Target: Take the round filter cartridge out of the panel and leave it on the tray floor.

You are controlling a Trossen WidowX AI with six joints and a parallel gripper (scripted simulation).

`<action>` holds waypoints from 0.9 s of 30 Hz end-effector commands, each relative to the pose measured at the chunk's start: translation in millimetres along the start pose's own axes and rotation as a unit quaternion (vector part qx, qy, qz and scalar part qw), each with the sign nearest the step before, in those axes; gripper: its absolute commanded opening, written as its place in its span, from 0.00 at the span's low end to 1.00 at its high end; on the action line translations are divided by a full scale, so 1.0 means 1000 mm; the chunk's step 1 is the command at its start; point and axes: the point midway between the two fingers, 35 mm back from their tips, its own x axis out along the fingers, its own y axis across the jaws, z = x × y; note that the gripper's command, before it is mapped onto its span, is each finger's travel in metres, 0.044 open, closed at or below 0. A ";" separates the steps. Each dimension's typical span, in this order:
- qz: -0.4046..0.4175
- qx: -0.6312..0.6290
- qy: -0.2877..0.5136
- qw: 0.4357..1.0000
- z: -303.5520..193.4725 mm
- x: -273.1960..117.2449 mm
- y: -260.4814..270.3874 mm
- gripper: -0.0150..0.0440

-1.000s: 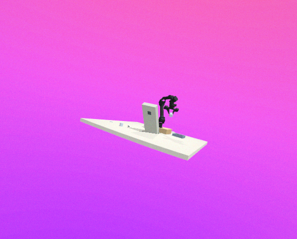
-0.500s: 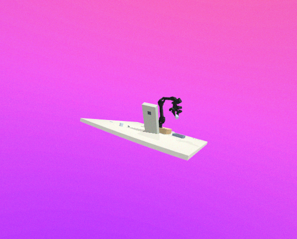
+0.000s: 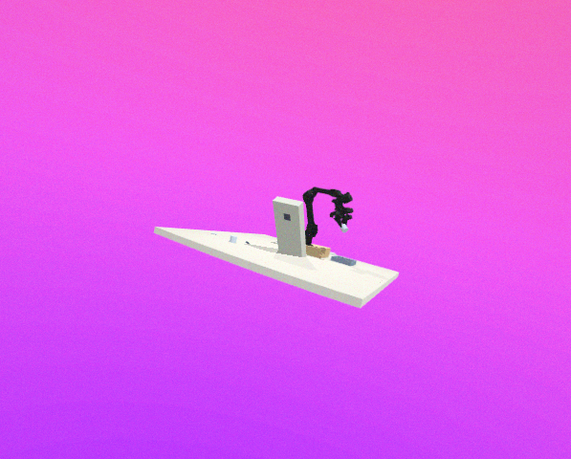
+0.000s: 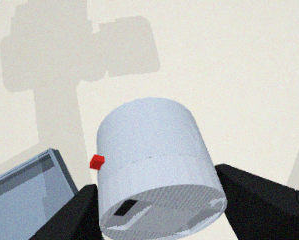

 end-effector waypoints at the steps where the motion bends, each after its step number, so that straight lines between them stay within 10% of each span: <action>1: 0.023 -0.037 0.000 0.999 -0.007 0.016 0.023 0.25; 27: 0.141 -0.231 0.002 0.963 -0.095 0.081 0.138 0.25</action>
